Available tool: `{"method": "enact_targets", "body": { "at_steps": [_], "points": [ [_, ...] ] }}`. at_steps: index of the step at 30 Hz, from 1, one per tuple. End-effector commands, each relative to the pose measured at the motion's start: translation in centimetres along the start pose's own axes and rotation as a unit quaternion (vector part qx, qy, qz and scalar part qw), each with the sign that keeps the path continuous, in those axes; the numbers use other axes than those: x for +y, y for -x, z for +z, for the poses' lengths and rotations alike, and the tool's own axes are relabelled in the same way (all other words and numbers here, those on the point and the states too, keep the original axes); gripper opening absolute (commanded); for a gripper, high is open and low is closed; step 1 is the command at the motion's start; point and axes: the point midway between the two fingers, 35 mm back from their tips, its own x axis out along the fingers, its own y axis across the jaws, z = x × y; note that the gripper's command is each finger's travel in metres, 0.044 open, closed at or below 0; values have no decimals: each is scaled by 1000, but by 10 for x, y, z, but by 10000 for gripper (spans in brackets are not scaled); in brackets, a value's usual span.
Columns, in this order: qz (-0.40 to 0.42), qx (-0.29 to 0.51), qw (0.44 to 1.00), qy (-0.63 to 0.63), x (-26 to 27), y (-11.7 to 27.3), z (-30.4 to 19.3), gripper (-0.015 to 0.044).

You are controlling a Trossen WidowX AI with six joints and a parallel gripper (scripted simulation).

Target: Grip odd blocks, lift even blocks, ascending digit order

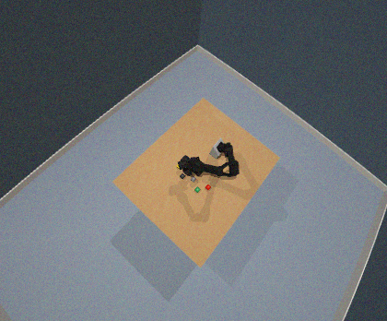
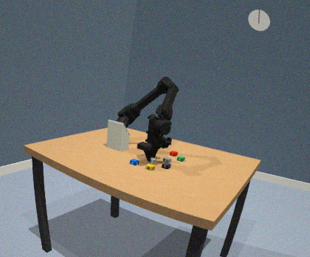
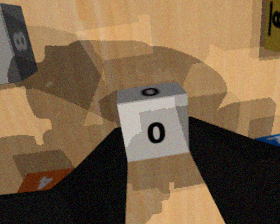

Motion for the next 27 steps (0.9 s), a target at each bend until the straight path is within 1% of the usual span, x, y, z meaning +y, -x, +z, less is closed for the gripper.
{"method": "enact_targets", "body": {
  "at_steps": [1, 6, 16, 17, 20, 23, 27],
  "points": [
    [2, 0, 1000, -4, 0, -2, -1, 120],
    [2, 0, 1000, -4, 0, -2, -1, 120],
    [2, 0, 1000, -4, 0, -2, -1, 383],
    [2, 0, 1000, -4, 0, -2, -1, 400],
    [2, 0, 1000, -4, 0, 1, -1, 400],
    [1, 0, 1000, -4, -1, 32, 0, 400],
    [1, 0, 1000, -4, -1, 35, -1, 400]
  ]
}}
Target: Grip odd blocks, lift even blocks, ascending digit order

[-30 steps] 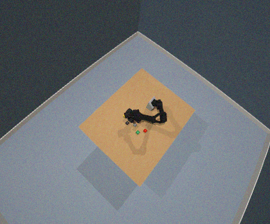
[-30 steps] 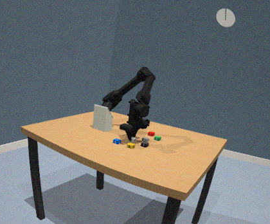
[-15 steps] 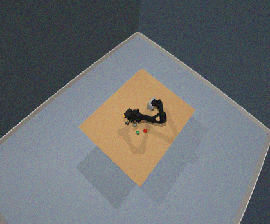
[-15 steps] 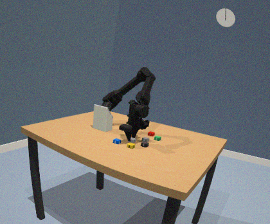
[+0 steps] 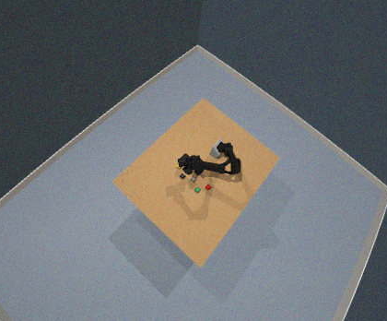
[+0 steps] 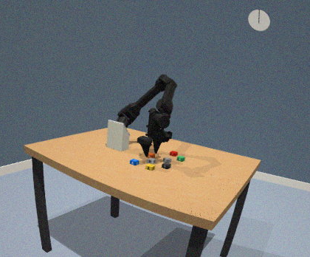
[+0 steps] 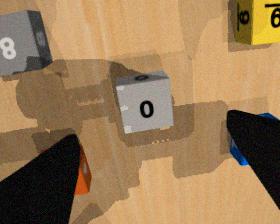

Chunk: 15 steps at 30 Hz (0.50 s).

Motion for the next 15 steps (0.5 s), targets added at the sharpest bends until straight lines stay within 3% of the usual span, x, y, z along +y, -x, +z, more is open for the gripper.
{"method": "enact_targets", "body": {
  "at_steps": [1, 6, 10, 15],
  "points": [
    [-2, 3, 1000, 5, 1, 8, 1, 374],
    [-3, 3, 1000, 4, 1, 83, 1, 242],
    [-3, 3, 1000, 4, 1, 87, 1, 138],
    [-3, 3, 1000, 4, 1, 87, 1, 120]
  ]
}}
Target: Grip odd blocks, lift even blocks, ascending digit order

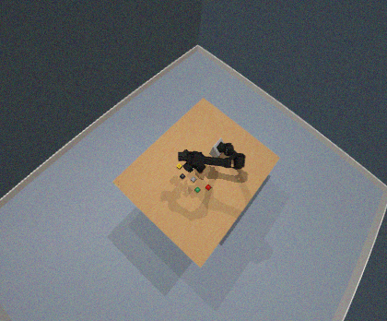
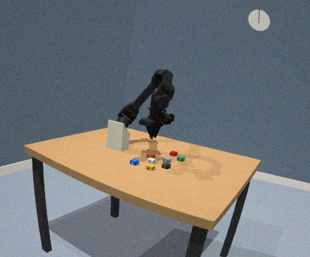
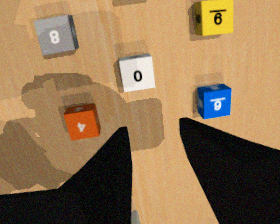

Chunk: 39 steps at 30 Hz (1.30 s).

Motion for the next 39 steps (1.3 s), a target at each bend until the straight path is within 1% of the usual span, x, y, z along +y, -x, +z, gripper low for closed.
{"method": "enact_targets", "body": {
  "at_steps": [1, 6, 14, 18, 20, 23, 24, 28, 29, 39],
  "points": [
    [0, 3, 1000, 2, 0, 1, -1, 120],
    [0, 2, 1000, 2, 0, 2, 6, 120],
    [0, 1, 1000, 4, 3, 2, 86, 120],
    [0, 1, 1000, 4, 4, 1, 92, 120],
    [0, 0, 1000, 4, 4, -12, 94, 172],
    [1, 0, 1000, 5, 4, -67, 94, 251],
    [2, 0, 1000, 5, 5, -76, 92, 278],
    [2, 0, 1000, 5, 5, -80, 92, 383],
    [2, 0, 1000, 5, 5, -80, 92, 400],
    [2, 0, 1000, 5, 5, -90, 92, 400]
  ]
}}
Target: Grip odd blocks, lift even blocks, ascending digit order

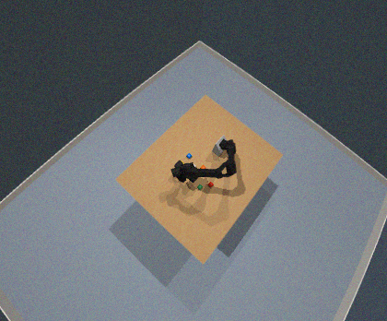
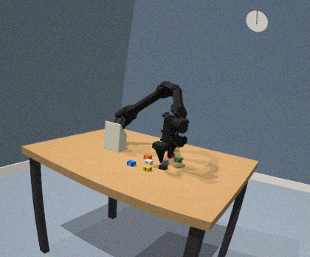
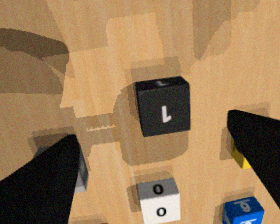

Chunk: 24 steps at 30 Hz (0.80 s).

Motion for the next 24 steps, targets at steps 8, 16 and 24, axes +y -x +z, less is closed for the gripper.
{"method": "enact_targets", "body": {
  "at_steps": [8, 16, 24],
  "points": [
    [3, 2, 1000, -4, 1, -19, -1, 400],
    [3, 2, 1000, -4, 1, -31, -2, 400],
    [3, 2, 1000, -4, 1, -32, -2, 242]
  ]
}}
